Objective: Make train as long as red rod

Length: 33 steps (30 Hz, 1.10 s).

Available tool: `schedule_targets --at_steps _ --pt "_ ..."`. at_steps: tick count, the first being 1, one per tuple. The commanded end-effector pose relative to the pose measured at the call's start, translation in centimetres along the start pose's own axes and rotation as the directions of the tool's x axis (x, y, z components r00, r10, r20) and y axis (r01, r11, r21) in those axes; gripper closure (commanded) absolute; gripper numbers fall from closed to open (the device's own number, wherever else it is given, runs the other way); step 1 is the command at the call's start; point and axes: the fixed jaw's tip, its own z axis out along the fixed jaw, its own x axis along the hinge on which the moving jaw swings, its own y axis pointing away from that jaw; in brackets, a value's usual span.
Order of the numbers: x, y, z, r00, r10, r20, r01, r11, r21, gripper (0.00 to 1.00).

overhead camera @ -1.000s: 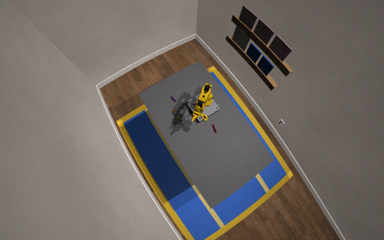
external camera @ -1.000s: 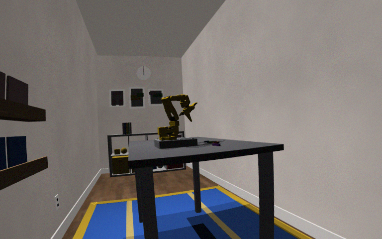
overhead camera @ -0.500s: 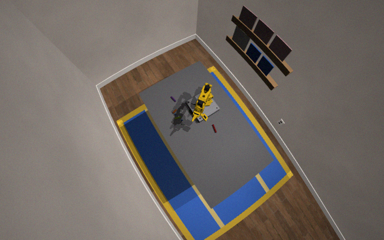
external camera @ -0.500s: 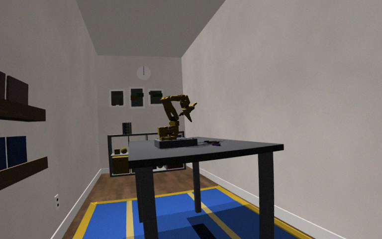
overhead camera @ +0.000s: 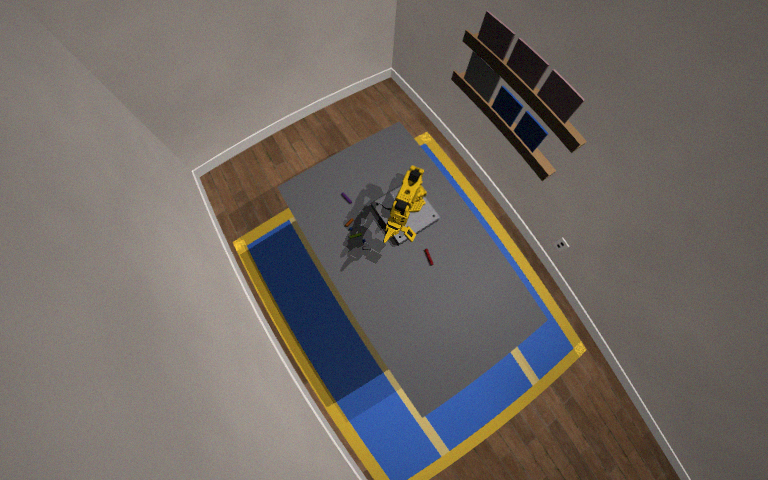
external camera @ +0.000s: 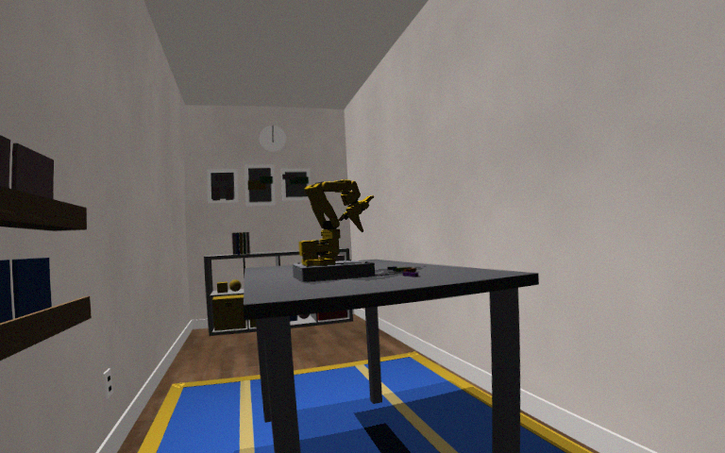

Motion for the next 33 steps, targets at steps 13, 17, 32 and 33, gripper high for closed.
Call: schedule_targets --at_steps 13,17,32,33 --pt "0.0 0.2 0.1 1.000 -0.020 0.002 0.020 1.000 0.011 0.00" --pt "-0.1 0.2 0.0 1.000 -0.015 0.004 0.015 1.000 0.006 0.00" --pt "-5.5 4.9 -3.0 0.920 -0.353 0.169 0.359 0.933 -0.005 0.00" --pt "-5.8 5.6 -3.3 0.902 -0.388 0.187 0.396 0.918 -0.002 0.00"
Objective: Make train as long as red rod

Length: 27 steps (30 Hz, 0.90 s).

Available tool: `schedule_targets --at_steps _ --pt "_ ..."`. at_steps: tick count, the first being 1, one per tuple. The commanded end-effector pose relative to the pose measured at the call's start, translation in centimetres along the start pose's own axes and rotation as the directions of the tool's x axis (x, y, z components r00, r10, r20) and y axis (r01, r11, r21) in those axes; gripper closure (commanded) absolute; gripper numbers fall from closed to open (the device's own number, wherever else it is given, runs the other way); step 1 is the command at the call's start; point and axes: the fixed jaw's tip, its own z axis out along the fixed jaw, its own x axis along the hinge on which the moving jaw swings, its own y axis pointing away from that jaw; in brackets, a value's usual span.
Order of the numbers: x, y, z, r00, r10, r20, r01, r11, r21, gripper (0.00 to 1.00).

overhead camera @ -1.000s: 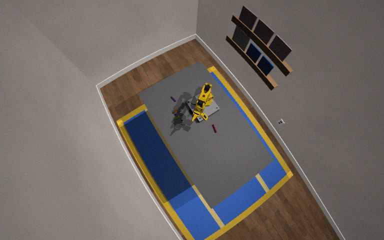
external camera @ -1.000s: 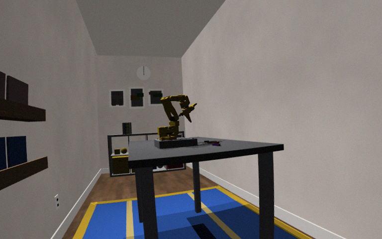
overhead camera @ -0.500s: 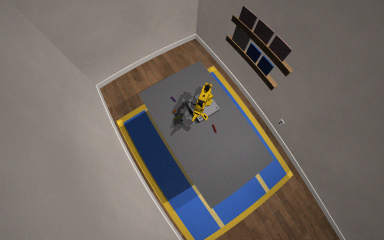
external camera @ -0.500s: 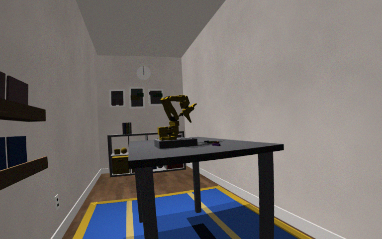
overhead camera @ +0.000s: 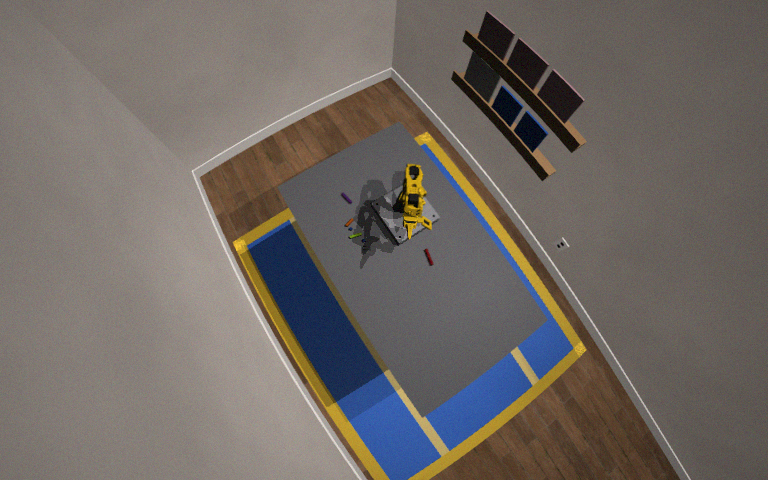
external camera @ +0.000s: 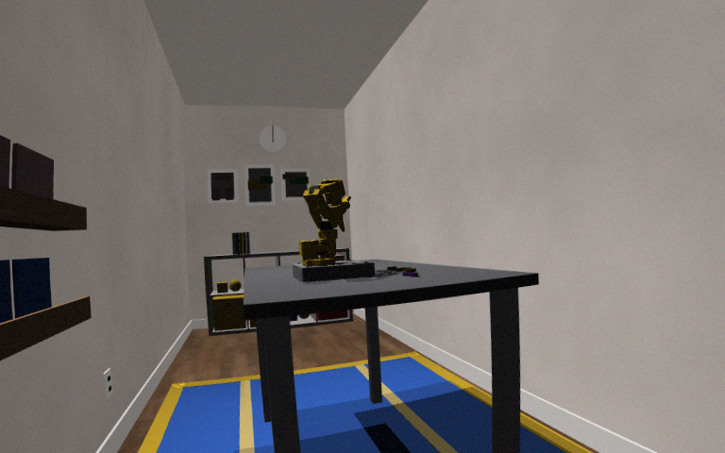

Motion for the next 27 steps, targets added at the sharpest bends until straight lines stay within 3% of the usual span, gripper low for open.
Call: schedule_targets --at_steps 1,9,27 --pt "-2.3 1.7 -1.0 0.988 -0.134 0.071 0.135 0.991 -0.009 0.00" --pt "-4.3 4.4 -2.0 0.936 -0.317 0.154 0.322 0.947 -0.010 0.00" --pt "-4.4 4.5 -2.0 0.931 -0.329 0.160 0.334 0.942 -0.009 0.00"
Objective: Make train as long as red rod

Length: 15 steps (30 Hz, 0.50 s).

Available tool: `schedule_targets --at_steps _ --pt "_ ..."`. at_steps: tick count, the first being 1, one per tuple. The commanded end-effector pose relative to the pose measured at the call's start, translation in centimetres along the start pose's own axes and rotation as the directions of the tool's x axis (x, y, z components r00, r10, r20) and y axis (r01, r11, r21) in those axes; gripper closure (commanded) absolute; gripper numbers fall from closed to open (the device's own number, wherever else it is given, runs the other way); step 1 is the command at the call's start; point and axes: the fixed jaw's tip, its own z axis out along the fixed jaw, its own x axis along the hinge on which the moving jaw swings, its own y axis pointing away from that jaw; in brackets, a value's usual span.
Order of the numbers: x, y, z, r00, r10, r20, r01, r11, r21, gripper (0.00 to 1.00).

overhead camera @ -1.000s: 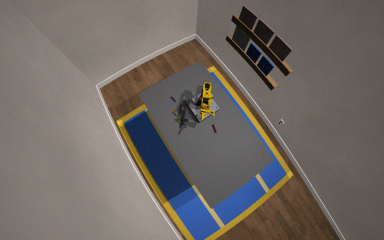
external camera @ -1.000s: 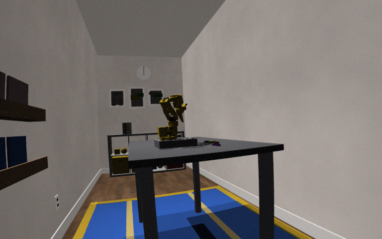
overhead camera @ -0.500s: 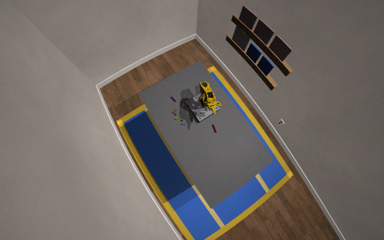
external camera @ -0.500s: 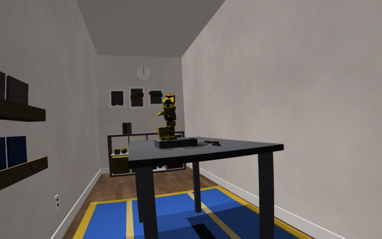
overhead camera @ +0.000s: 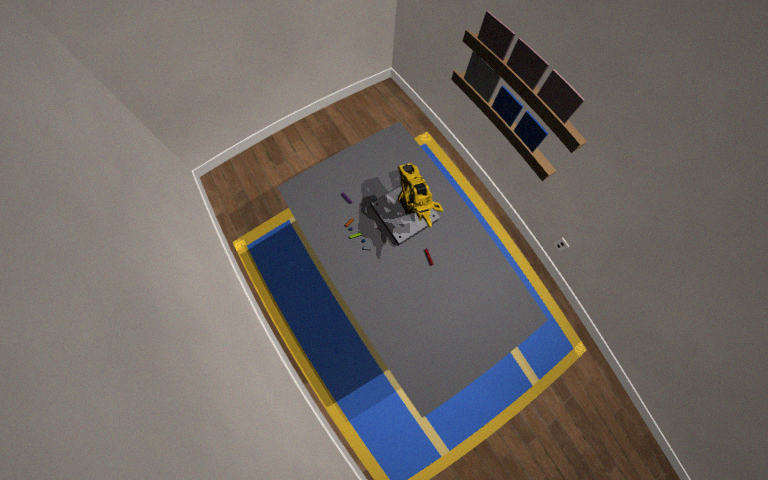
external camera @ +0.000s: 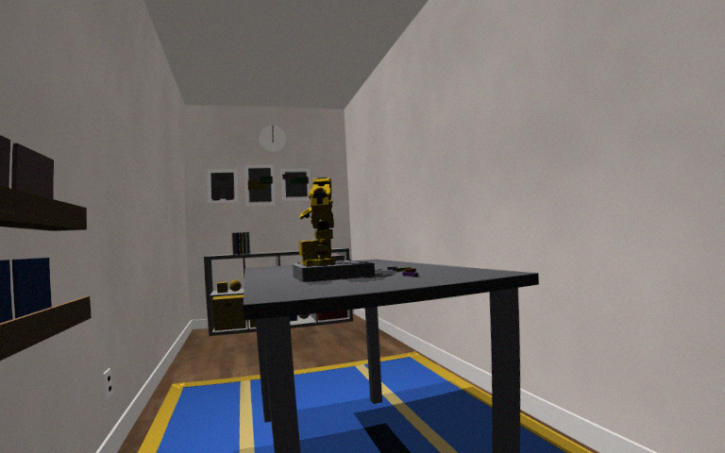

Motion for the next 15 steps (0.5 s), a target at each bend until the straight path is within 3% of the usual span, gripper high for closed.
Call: schedule_targets --at_steps 1,15 --pt "-0.09 0.36 0.13 1.000 0.004 0.003 -0.004 1.000 -0.017 0.00" --pt "-0.17 0.73 0.27 1.000 0.008 0.005 -0.007 0.999 -0.036 0.00"
